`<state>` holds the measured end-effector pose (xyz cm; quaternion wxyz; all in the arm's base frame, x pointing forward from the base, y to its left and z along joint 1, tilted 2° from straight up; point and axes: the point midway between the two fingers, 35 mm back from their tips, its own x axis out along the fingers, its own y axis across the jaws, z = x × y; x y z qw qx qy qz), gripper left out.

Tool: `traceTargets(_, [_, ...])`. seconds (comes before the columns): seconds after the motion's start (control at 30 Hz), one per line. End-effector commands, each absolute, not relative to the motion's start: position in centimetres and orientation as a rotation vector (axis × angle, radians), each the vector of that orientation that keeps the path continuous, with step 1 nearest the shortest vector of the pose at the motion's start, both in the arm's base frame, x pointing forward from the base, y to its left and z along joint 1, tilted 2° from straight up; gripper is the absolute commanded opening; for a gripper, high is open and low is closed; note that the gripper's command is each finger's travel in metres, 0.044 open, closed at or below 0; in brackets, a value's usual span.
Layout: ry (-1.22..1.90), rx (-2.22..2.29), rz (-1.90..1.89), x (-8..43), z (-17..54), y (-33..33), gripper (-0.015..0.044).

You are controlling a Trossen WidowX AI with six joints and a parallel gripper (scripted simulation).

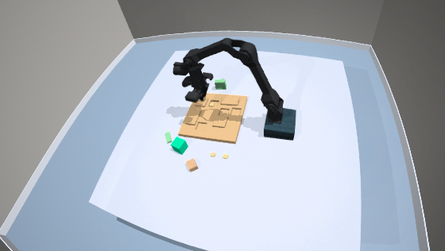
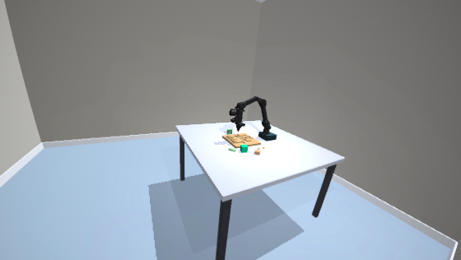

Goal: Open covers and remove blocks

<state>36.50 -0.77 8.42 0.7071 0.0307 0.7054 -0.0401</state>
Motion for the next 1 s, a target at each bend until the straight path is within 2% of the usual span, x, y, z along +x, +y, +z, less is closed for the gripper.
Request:
traceTargets(0.0, [1.566, 0.062, -0.090, 36.3, 8.5, -2.6, 0.0080])
traceTargets(0.97, [1.568, 0.054, -0.098, 33.1, 8.7, -13.7, 0.0080])
